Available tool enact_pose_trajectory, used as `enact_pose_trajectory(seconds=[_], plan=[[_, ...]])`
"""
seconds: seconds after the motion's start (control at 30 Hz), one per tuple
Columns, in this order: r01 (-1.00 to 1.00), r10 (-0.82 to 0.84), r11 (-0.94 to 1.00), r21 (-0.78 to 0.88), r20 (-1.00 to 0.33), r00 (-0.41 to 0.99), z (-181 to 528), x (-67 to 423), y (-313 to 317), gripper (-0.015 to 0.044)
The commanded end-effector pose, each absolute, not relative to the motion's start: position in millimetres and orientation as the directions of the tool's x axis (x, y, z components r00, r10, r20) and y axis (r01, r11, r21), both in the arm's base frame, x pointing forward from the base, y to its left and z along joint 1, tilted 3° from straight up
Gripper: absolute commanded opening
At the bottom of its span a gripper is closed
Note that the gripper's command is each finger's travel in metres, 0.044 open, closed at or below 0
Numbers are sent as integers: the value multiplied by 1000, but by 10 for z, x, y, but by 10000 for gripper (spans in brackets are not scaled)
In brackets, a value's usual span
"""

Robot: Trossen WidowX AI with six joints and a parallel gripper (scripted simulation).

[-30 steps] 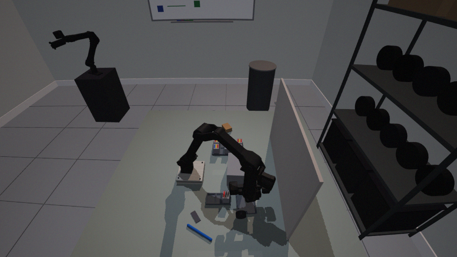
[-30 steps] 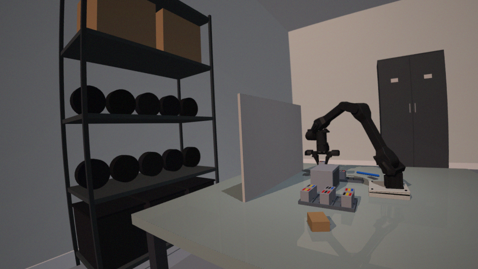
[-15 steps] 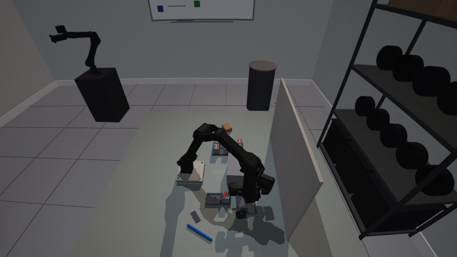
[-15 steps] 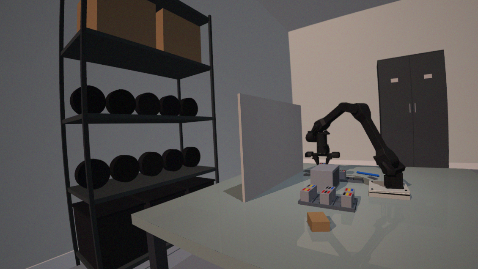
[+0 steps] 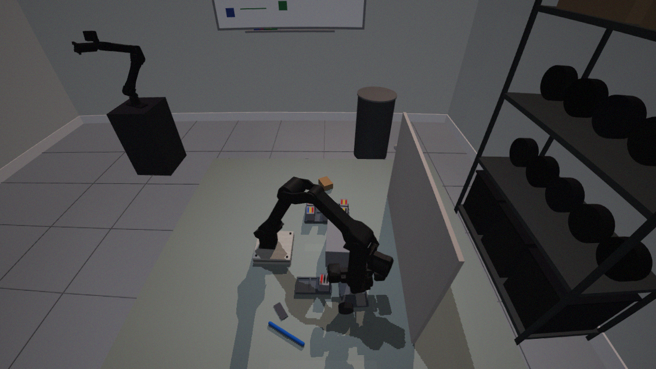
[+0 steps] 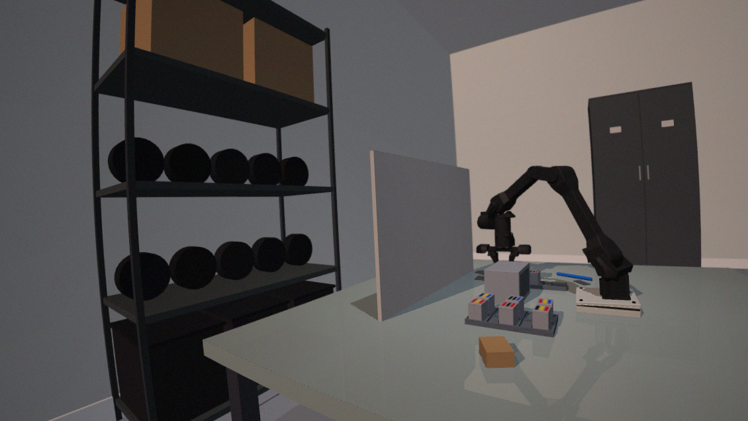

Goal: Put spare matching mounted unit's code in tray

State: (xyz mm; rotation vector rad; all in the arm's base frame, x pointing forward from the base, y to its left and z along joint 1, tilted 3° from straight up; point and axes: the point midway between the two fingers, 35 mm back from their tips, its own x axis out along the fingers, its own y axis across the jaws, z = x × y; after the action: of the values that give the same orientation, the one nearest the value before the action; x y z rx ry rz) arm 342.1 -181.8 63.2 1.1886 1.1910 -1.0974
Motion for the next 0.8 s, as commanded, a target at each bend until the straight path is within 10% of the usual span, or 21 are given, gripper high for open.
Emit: enact_pose_trajectory(seconds=[0.0,0.67,0.77], plan=[[995,5,74,72,-997,71,591,3413,-1811,0],[995,5,74,71,-997,71,450,3391,-1792,0],[994,5,76,74,-997,74,483,3401,-1799,79]])
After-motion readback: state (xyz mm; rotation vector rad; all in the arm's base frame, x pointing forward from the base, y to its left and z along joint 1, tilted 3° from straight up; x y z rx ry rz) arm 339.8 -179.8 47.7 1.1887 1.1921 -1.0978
